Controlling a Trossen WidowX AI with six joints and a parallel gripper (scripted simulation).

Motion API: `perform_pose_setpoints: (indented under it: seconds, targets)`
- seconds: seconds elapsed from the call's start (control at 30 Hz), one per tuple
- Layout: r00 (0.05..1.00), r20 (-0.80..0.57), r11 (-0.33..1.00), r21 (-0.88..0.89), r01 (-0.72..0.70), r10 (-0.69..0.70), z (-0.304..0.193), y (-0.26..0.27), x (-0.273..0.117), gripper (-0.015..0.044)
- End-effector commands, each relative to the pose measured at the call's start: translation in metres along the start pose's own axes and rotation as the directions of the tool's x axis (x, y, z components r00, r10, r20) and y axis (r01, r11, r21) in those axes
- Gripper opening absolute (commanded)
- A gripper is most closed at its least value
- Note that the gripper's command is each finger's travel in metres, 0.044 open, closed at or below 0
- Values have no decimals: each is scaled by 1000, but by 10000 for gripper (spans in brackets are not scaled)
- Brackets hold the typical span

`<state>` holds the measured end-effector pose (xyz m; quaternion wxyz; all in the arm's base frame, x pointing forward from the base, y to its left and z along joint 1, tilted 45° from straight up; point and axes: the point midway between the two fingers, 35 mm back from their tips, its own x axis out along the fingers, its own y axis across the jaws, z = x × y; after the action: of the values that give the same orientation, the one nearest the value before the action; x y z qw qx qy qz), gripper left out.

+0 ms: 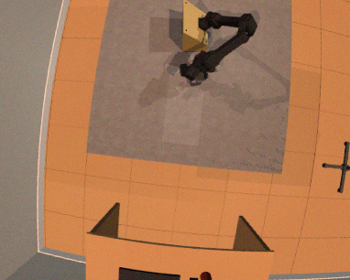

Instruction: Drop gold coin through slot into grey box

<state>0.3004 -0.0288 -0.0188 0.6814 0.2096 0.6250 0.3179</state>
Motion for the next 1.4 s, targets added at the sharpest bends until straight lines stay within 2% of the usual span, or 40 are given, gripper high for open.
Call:
perform_pose_setpoints:
  seconds: [0.0,0.43,0.63,0.93,1.2,1.27,1.37]
  targets:
    - [1000,0,1000,8,-8,8,-2,1,3,0]
    - [1000,0,1000,8,-8,8,-2,1,8,0]
    - [1000,0,1000,0,0,0,-1,1,5,158]
    - [1000,0,1000,0,0,0,-1,1,5,161]
    - [1000,0,1000,2,0,0,-1,0,-15,371]
    - [1000,0,1000,7,-3,3,-2,0,-34,423]
    - [1000,1,1000,12,-10,10,-5,2,-56,440]
